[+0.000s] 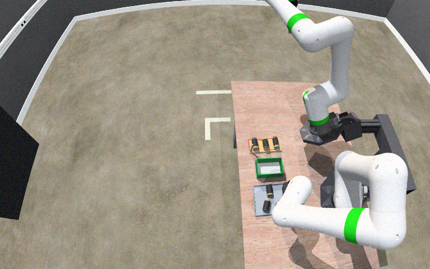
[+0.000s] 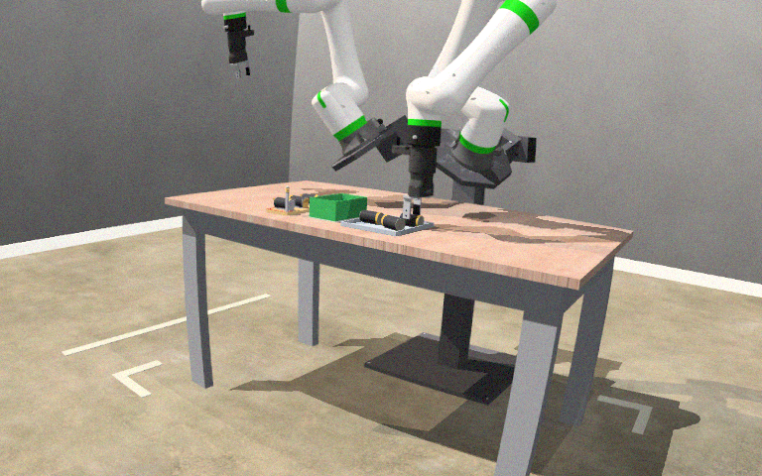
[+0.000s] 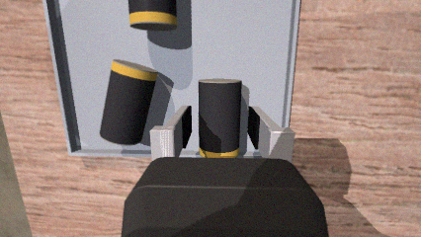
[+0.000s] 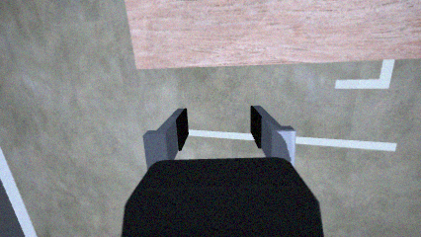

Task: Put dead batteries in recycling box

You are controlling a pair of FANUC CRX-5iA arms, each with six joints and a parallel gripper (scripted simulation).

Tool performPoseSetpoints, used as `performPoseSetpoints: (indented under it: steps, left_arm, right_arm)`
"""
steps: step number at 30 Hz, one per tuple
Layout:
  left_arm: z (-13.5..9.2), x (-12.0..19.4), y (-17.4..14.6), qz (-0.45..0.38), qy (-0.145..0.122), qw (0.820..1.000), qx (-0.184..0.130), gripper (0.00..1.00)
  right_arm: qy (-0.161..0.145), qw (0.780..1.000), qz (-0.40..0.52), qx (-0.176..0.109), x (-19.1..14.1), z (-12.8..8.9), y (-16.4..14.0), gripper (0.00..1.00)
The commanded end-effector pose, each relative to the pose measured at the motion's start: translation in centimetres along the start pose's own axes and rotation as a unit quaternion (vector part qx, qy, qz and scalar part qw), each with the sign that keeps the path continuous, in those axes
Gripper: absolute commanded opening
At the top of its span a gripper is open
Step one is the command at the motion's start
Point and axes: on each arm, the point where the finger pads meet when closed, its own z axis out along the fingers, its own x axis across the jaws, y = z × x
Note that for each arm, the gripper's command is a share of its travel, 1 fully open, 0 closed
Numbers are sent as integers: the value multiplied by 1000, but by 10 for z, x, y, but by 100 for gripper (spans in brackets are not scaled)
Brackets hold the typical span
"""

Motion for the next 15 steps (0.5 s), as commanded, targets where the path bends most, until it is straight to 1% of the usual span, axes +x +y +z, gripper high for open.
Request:
performPoseSetpoints:
  steps: [1, 5, 15]
  left_arm:
    - [3, 0, 0, 0, 0, 1000, 0, 90]
    - [8, 0, 0, 0, 0, 1000, 0, 90]
    - [9, 0, 0, 0, 0, 1000, 0, 90]
  right_arm:
    - [0, 1000, 0, -1, 0, -1, 0, 100]
    - [0, 1000, 0, -1, 0, -1, 0, 100]
    - [0, 1000, 0, -1, 0, -1, 0, 100]
